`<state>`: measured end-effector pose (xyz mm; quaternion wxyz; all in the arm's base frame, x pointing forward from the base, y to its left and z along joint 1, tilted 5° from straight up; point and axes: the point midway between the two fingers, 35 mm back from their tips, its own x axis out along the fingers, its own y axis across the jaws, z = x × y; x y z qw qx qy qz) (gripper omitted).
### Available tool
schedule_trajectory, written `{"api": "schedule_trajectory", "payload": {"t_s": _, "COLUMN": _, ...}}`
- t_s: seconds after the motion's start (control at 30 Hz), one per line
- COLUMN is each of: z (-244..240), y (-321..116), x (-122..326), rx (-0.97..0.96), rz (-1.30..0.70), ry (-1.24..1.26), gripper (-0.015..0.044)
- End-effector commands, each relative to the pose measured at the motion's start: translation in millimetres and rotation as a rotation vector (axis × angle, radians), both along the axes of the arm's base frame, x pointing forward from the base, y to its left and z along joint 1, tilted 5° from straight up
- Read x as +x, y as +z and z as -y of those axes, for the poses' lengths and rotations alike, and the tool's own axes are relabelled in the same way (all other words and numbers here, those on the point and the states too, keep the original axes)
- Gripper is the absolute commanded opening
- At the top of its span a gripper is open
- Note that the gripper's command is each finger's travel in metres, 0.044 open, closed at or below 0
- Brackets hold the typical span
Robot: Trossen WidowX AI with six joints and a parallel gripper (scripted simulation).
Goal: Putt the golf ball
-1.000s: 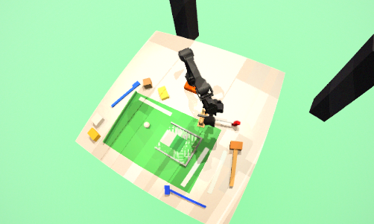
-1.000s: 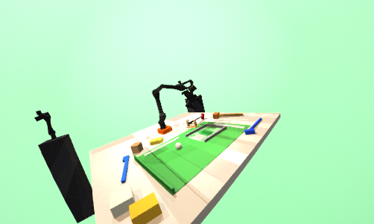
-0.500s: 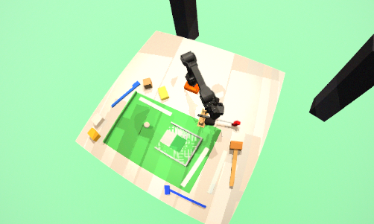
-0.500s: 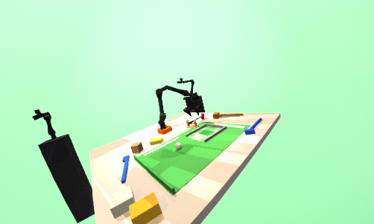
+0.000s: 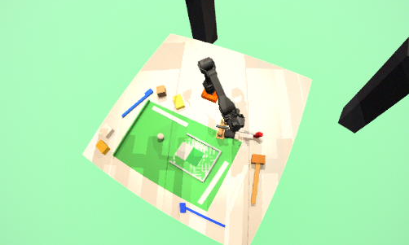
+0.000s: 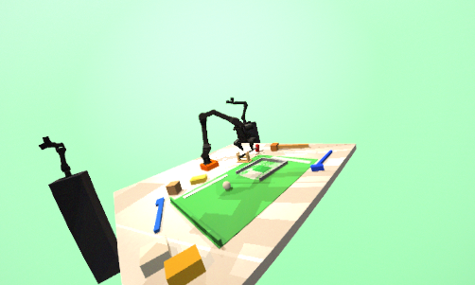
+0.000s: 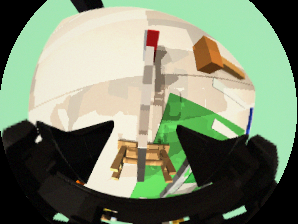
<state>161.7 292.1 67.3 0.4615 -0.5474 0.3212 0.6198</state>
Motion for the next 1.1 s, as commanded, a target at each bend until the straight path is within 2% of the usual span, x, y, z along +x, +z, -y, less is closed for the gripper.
{"api": "schedule_trajectory", "payload": {"t_s": 0.0, "z": 0, "y": -19, "x": 0, "rx": -0.009, "rz": -0.012, "ry": 0.000, "gripper": 0.0440}}
{"api": "schedule_trajectory", "payload": {"t_s": 1.0, "z": 0, "y": -47, "x": 3, "rx": -0.009, "rz": -0.012, "ry": 0.000, "gripper": 0.0440}}
{"api": "schedule_trajectory", "payload": {"t_s": 1.07, "z": 1, "y": -44, "x": 4, "rx": -0.007, "rz": -0.005, "ry": -0.005, "gripper": 0.0387}}
